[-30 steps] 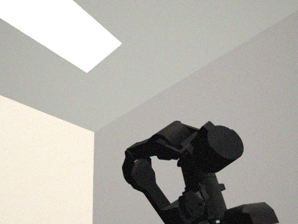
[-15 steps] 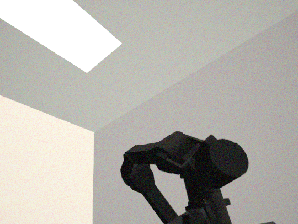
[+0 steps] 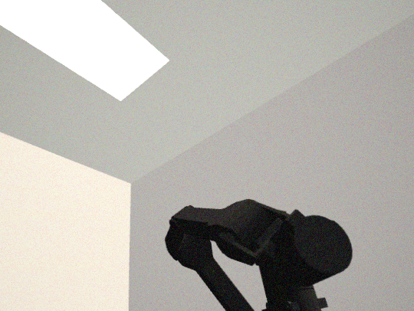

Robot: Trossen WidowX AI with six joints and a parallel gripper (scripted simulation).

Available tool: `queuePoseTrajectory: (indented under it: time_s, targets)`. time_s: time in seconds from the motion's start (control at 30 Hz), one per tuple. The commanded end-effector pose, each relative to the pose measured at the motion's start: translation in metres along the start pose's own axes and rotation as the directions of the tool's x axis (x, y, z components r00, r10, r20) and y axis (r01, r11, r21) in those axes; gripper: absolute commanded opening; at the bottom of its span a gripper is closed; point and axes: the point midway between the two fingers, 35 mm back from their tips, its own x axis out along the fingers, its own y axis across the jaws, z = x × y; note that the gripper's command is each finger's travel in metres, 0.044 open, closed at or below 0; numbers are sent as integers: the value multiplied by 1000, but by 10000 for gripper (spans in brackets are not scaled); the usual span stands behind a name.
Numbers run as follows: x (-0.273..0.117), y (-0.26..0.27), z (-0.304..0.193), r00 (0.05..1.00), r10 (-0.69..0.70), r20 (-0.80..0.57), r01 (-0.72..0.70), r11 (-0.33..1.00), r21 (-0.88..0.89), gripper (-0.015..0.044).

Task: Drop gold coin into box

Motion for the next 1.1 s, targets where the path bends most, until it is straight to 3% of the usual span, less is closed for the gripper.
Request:
queuePoseTrajectory:
  time_s: [0.0, 0.23, 0.43, 1.07]
  targets:
    - [8, -2, -1, 1000, -6, 3, 6, 1000, -6, 161]
    - [17, -3, -1, 1000, -7, 3, 7, 1000, -6, 161]
    - [17, -3, -1, 1000, -7, 3, 7, 1000, -6, 3]
    - [6, -3, -1, 1000, -9, 23, 10, 998, -59, 0]
